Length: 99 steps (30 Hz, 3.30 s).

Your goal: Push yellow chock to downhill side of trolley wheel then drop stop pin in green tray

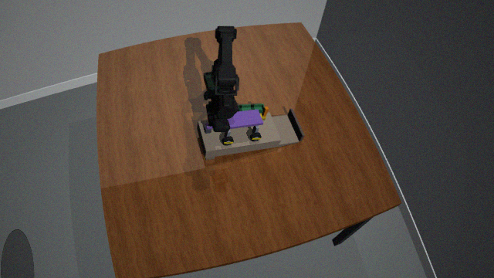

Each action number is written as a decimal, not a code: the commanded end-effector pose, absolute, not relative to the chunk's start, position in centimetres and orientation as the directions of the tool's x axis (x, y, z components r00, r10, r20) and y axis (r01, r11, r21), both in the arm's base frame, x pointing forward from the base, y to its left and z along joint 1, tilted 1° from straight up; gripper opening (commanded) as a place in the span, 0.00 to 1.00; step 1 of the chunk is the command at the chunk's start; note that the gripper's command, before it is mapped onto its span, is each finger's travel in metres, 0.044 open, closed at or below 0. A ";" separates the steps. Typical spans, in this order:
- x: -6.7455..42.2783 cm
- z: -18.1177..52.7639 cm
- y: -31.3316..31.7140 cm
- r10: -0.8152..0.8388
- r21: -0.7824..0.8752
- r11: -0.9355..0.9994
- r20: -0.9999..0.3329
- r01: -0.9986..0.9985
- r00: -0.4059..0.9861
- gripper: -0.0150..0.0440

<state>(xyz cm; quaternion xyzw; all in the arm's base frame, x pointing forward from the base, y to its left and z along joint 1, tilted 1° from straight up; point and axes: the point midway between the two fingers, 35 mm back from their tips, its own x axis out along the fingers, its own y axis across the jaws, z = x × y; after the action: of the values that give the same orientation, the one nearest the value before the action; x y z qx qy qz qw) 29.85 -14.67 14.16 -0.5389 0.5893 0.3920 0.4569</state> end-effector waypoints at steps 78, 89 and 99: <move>29.4 18.8 -16.6 -0.280 -0.027 0.108 -0.960 -0.994 -0.004 0.25; 28.1 18.9 -17.0 -0.280 -0.026 0.108 -0.960 -0.994 -0.005 0.25; 24.4 18.7 -16.8 -0.280 -0.023 0.108 -0.960 -0.994 -0.008 0.25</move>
<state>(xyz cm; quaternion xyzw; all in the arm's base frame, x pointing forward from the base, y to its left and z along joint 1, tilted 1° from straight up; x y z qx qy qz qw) 25.22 -16.89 18.88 -0.5393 0.5924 0.3915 0.4528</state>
